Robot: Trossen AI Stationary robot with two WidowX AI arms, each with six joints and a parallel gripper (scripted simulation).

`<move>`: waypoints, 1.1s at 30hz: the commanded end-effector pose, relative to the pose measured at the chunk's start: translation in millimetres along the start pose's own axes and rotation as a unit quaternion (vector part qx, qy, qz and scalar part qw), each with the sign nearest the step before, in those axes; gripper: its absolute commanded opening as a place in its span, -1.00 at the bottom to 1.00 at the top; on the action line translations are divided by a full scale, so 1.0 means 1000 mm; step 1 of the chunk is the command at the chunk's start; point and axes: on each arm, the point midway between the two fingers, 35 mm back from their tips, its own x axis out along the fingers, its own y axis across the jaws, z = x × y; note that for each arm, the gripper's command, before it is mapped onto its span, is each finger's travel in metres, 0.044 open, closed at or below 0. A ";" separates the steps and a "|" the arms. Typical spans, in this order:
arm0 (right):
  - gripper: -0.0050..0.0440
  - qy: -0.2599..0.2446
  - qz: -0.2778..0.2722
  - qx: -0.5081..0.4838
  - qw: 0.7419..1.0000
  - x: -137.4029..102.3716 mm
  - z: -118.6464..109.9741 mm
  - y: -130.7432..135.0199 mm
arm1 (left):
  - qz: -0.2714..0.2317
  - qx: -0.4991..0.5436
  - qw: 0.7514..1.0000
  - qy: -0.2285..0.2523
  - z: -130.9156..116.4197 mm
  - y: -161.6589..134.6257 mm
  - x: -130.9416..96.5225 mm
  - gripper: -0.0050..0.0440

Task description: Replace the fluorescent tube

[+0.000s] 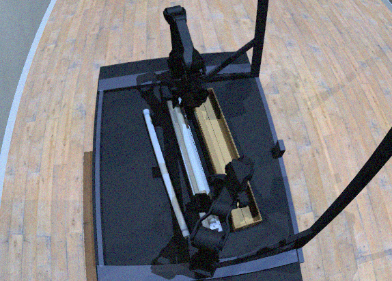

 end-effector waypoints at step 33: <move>-0.45 -0.010 0.003 0.005 1.000 -0.004 0.004 -0.001 | -0.002 -0.008 1.000 -0.005 0.003 0.001 0.021 -0.44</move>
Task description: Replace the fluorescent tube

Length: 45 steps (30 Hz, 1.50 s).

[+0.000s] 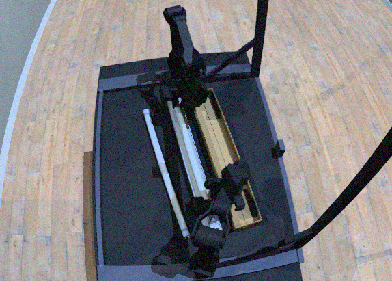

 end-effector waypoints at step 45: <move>-0.45 -0.010 0.377 0.003 0.926 0.004 0.003 -0.023 | -0.383 0.001 0.924 -0.009 0.003 0.021 0.004 -0.44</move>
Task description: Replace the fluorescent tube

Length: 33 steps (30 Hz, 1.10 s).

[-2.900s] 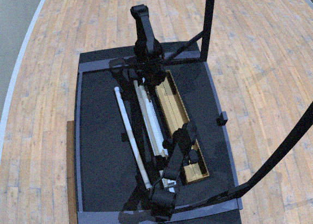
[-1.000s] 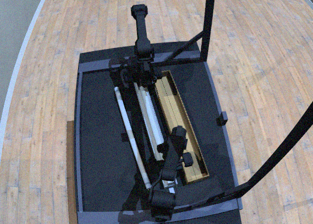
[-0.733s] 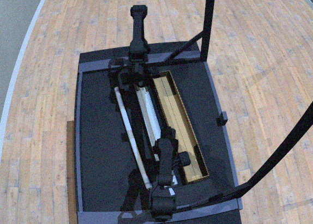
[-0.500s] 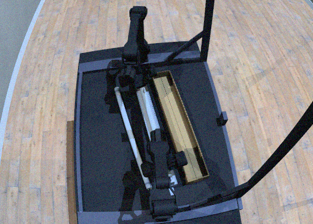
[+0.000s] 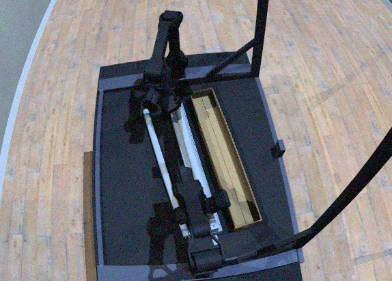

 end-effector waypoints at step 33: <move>0.14 -0.006 0.001 -0.003 1.000 -0.067 0.005 -0.002 | -0.006 0.007 1.000 -0.013 0.004 -0.001 -0.068 0.14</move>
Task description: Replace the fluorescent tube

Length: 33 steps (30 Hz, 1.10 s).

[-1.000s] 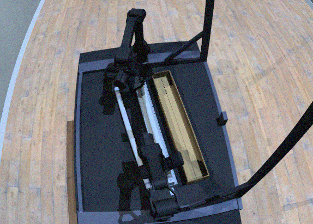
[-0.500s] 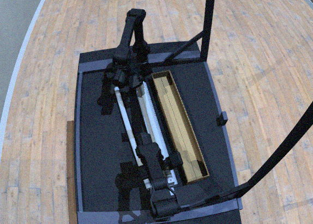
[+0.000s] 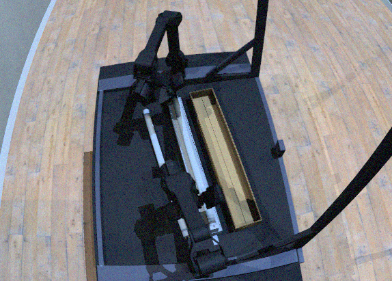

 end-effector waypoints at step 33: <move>0.14 0.005 -0.410 -0.001 0.912 0.043 -0.002 0.045 | 0.379 0.000 0.925 -0.007 0.003 -0.047 0.035 0.14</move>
